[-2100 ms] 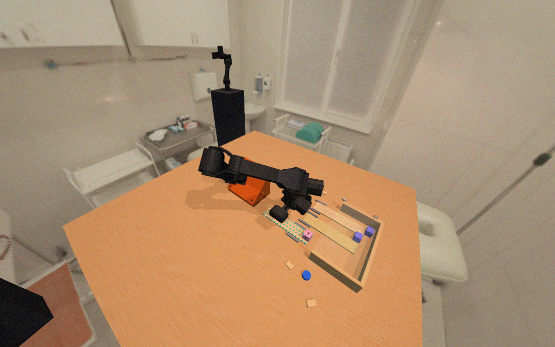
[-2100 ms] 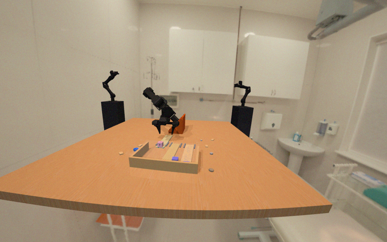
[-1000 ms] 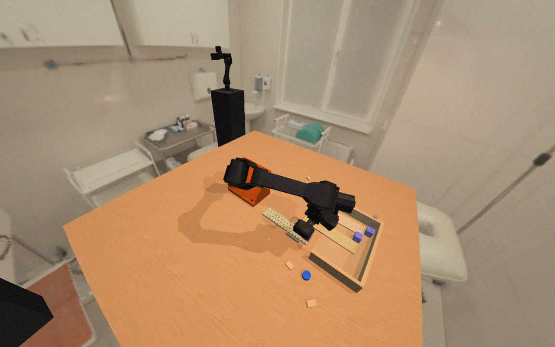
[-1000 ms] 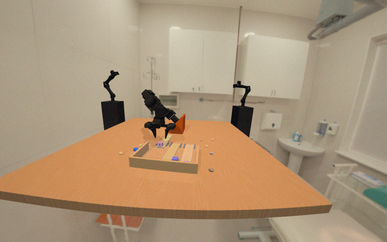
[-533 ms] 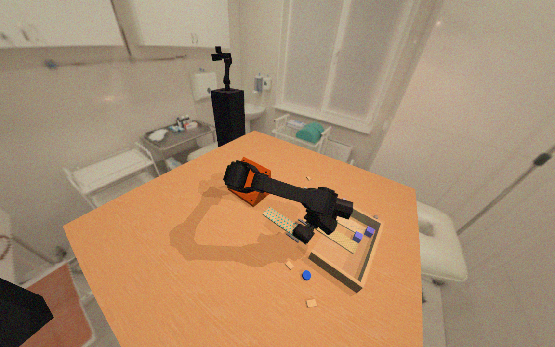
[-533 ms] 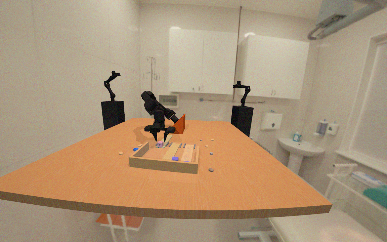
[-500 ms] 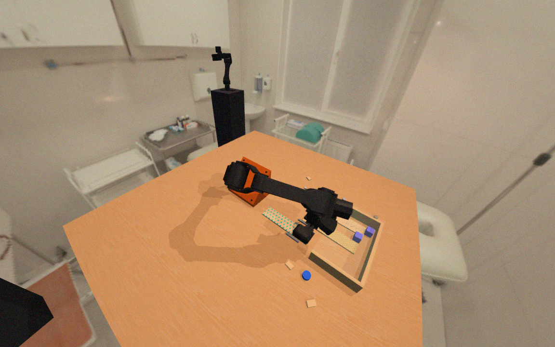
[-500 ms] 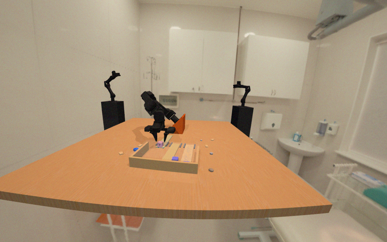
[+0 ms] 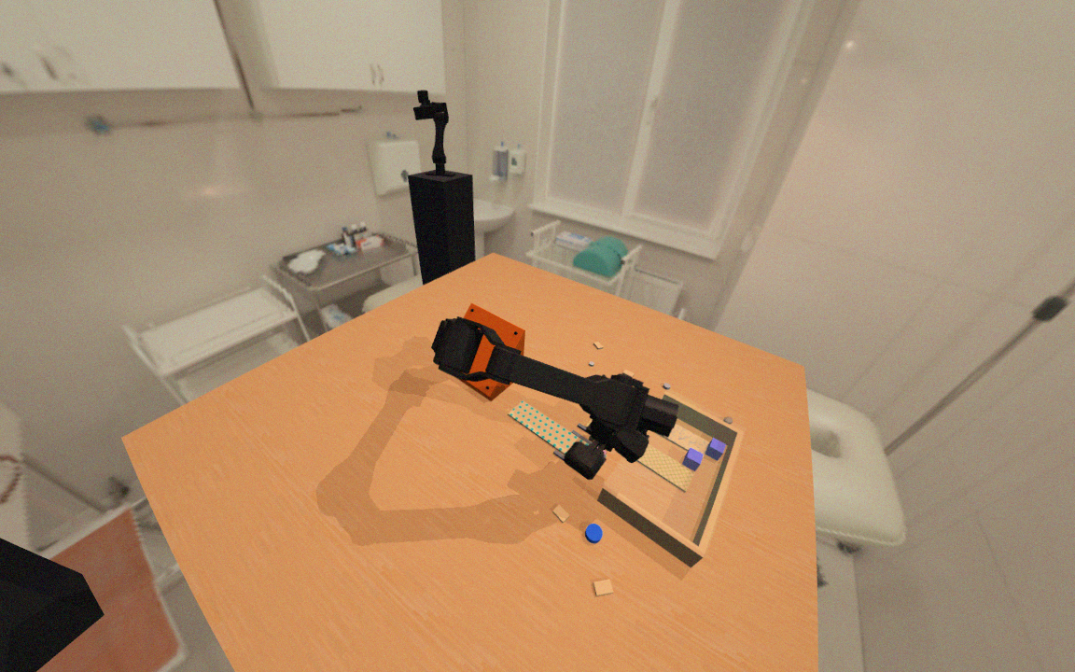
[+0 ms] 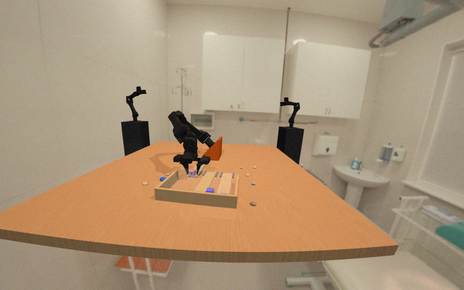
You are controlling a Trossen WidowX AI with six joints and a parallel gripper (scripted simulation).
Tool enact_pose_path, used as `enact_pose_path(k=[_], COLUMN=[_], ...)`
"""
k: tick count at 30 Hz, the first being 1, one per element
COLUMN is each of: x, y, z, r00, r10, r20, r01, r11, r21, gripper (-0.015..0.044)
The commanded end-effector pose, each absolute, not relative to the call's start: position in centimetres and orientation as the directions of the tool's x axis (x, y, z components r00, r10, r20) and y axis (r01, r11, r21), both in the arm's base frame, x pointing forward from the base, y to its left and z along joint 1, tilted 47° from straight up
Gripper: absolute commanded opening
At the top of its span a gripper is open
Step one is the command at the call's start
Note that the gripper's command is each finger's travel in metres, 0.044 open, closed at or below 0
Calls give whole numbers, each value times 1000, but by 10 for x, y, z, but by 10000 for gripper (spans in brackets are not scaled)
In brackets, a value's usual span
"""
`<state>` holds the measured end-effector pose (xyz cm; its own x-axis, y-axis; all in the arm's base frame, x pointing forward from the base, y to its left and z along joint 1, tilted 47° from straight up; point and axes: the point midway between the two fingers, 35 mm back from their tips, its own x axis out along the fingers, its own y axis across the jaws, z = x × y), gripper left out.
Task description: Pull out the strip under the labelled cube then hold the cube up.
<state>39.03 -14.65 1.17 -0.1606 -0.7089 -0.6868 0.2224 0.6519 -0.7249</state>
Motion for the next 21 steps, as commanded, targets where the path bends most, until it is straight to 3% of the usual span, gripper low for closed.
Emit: enact_pose_path(k=[1, 4, 10, 14, 21], x=[390, 390, 390, 388, 365], y=[-147, -147, -147, -144, -119], z=[12, 12, 12, 13, 24], r00=[-161, -161, -161, -161, -161], r10=[-709, -709, -709, -709, -708], r20=[-687, -687, -687, -687, -688], r01=[222, 222, 222, 222, 218], r11=[652, 652, 652, 652, 654], r21=[-725, -725, -725, -725, -724], gripper=[224, 145, 105, 0, 0])
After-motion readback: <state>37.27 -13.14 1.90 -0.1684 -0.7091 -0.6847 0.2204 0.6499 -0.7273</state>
